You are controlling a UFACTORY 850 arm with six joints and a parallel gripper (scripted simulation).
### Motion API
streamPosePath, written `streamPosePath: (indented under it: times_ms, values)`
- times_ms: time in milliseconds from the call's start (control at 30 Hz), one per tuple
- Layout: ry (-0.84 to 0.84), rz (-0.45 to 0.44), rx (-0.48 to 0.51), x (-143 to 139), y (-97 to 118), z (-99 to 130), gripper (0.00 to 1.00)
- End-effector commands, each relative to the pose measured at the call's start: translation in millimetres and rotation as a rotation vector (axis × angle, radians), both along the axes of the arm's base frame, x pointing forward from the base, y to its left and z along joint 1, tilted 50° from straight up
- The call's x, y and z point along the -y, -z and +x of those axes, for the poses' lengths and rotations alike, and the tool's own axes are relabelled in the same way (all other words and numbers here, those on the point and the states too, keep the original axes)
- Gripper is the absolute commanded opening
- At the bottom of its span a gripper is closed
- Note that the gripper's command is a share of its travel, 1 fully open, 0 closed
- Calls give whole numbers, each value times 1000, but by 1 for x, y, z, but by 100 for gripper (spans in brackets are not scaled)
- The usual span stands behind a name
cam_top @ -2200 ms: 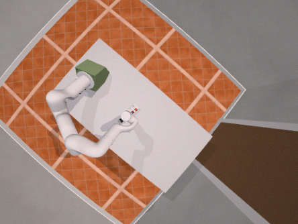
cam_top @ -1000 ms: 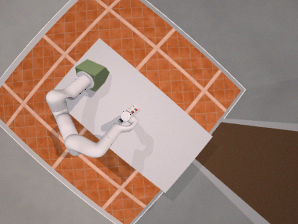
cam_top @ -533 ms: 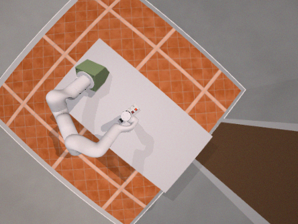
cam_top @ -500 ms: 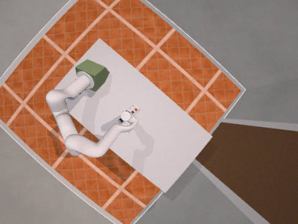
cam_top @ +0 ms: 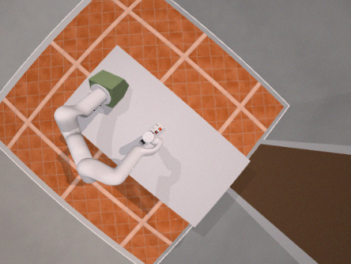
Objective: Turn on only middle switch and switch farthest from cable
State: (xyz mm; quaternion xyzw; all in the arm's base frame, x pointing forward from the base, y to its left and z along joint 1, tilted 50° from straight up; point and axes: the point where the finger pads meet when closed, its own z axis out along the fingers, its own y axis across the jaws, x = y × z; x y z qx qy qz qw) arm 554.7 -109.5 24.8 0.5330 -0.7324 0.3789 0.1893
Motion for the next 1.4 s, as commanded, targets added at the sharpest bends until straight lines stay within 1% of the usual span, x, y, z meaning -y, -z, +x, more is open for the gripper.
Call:
streamPosePath:
  times_ms: [0,867,1367]
  values:
    - [0,1,0,1,1,0,0]
    - [0,1,0,1,1,0,0]
    - [0,1,0,-23,-19,-4,0]
